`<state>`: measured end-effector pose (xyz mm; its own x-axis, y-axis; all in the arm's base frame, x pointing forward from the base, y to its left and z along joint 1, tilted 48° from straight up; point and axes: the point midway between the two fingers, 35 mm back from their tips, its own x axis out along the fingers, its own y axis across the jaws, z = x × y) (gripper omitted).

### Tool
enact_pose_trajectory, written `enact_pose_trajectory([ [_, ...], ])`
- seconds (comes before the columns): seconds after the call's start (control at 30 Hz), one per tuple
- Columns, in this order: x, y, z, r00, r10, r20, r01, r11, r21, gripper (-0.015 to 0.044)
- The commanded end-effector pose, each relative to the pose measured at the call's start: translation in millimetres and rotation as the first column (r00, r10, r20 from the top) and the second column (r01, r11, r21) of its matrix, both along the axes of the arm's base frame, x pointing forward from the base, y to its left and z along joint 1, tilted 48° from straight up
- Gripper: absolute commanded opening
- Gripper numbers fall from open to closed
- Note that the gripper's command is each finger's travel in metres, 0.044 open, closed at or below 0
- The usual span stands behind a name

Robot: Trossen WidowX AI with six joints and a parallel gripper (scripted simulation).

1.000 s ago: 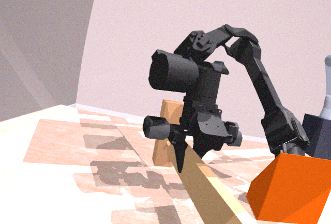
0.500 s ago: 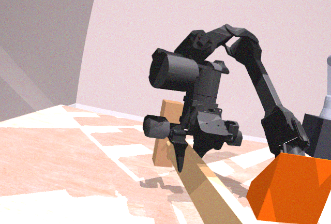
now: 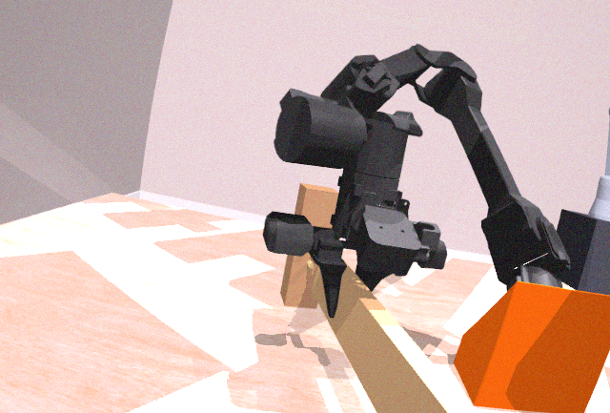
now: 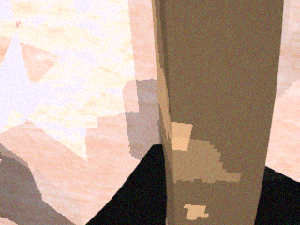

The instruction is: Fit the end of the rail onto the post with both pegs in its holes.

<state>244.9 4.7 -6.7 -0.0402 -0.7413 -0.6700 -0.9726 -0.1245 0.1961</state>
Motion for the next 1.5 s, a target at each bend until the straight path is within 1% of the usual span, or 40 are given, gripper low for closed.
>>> enact_pose_trajectory([
  [0.0,-0.4,1.6,0.4,1.000,0.000,0.001,0.000,1.000,0.005,0.0000],
  [1.47,1.6,-4.3,6.8,1.000,0.000,0.001,0.000,1.000,0.005,0.0000],
])
